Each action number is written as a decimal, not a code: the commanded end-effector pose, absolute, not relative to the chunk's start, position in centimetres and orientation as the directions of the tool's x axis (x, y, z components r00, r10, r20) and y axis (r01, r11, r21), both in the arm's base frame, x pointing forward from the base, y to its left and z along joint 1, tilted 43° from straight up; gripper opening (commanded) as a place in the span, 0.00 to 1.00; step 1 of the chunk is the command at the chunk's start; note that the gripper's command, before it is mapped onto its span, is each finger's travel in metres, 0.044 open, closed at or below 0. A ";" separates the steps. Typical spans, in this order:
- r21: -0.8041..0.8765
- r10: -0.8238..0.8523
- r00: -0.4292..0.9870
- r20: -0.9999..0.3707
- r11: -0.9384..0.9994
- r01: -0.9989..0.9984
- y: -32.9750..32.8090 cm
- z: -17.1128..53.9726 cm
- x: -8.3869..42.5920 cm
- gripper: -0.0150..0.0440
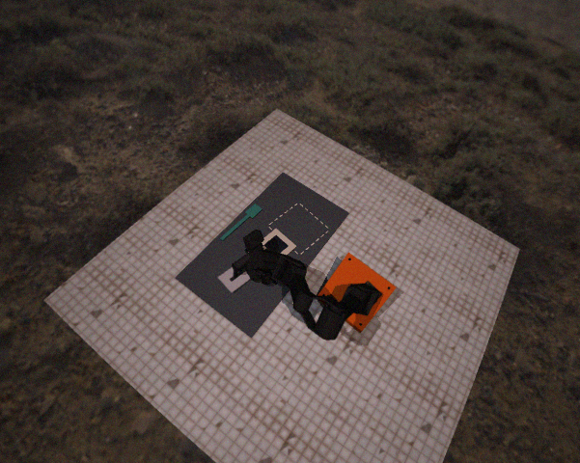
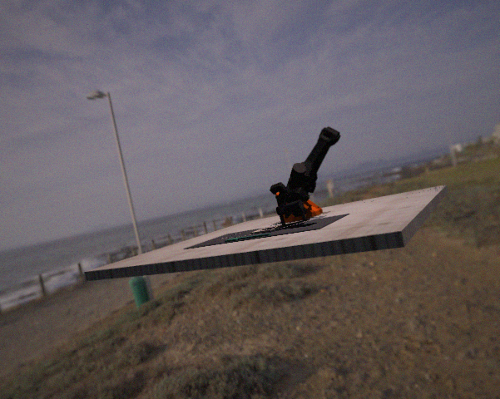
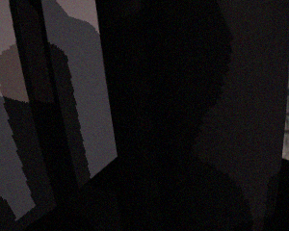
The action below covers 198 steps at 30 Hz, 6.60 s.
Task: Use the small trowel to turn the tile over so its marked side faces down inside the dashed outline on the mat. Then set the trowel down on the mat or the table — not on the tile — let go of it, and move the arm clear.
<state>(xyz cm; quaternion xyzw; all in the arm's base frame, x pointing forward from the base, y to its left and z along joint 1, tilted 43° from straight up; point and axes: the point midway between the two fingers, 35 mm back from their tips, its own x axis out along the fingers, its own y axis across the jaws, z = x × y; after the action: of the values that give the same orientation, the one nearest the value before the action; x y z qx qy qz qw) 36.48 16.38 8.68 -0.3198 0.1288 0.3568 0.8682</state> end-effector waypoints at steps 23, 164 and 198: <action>-0.520 0.479 0.717 -0.507 0.493 -0.697 13.5 8.3 36.6 0.25; -0.479 0.458 0.667 -0.587 0.467 -0.743 -3.7 2.1 42.6 0.25; -0.505 0.466 0.683 -0.563 0.460 -0.730 -15.6 -11.7 41.6 0.25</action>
<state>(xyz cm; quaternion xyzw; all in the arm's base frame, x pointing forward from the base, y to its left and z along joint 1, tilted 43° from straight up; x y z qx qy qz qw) 41.67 -14.28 -11.02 -0.3702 0.1845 0.3651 0.8341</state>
